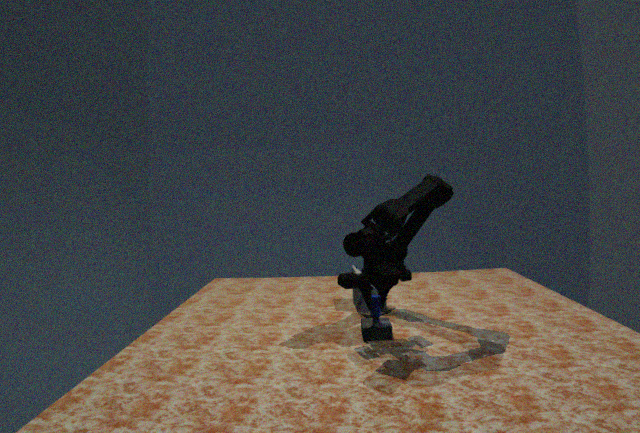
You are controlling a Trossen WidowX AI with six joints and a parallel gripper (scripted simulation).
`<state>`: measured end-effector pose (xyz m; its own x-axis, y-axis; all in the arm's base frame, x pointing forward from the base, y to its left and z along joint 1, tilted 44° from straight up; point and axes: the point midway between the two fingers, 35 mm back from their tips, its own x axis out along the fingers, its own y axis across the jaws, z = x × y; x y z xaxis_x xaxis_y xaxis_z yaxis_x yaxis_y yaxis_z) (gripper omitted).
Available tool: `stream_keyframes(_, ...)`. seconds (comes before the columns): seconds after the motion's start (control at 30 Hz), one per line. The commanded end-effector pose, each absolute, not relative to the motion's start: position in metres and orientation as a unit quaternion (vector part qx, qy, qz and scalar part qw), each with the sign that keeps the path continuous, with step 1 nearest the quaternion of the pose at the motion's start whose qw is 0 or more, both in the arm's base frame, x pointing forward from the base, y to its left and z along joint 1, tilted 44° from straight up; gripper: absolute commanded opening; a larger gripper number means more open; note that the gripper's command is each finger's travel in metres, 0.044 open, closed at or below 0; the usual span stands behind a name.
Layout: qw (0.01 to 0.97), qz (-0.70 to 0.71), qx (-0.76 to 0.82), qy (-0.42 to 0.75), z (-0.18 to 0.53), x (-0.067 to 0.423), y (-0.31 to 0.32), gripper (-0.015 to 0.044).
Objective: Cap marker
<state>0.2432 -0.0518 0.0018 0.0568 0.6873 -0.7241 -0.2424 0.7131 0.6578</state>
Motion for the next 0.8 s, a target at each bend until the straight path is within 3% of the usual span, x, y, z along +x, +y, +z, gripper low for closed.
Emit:
stream_keyframes(0.0,0.703,0.331,0.187,0.601,0.001,0.244,-0.051,0.0000)
stream_keyframes(0.57,0.703,0.331,0.185,0.602,0.002,0.243,-0.052,0.0440)
stream_keyframes(0.77,0.703,0.330,0.184,0.603,0.048,0.240,-0.097,0.0440)
